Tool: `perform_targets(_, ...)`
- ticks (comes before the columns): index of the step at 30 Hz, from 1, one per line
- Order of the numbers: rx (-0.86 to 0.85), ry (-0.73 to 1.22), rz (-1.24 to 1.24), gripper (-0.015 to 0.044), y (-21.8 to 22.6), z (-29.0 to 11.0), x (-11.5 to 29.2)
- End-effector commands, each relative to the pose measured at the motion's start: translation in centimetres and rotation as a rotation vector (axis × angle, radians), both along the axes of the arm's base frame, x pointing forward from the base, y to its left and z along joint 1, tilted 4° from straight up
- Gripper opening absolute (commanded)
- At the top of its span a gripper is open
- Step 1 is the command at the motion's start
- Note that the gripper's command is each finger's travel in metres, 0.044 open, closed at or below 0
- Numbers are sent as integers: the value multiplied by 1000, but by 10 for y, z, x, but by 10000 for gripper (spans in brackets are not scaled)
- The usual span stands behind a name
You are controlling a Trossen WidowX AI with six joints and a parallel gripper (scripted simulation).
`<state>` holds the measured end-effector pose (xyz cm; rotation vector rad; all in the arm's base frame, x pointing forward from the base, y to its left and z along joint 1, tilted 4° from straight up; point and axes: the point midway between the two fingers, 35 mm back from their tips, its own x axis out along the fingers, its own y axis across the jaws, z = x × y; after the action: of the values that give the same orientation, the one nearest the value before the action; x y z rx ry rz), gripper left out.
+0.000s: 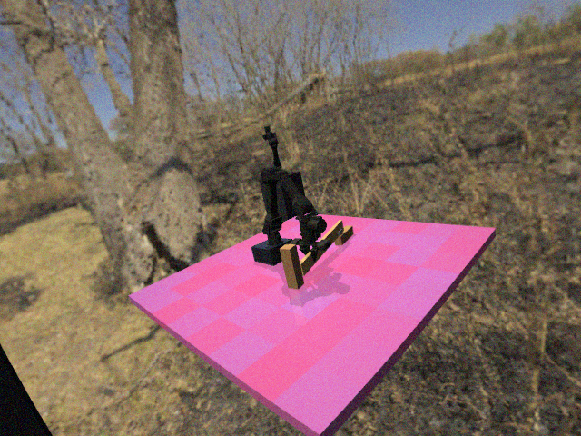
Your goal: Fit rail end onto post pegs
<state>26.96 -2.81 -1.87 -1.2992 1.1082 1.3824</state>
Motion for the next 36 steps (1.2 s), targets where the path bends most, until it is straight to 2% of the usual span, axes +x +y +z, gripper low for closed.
perform_targets(1, 4, -13, 0, 0, 0, 6, 4)
perform_targets(36, 4, -14, 0, 0, 0, 23, 6)
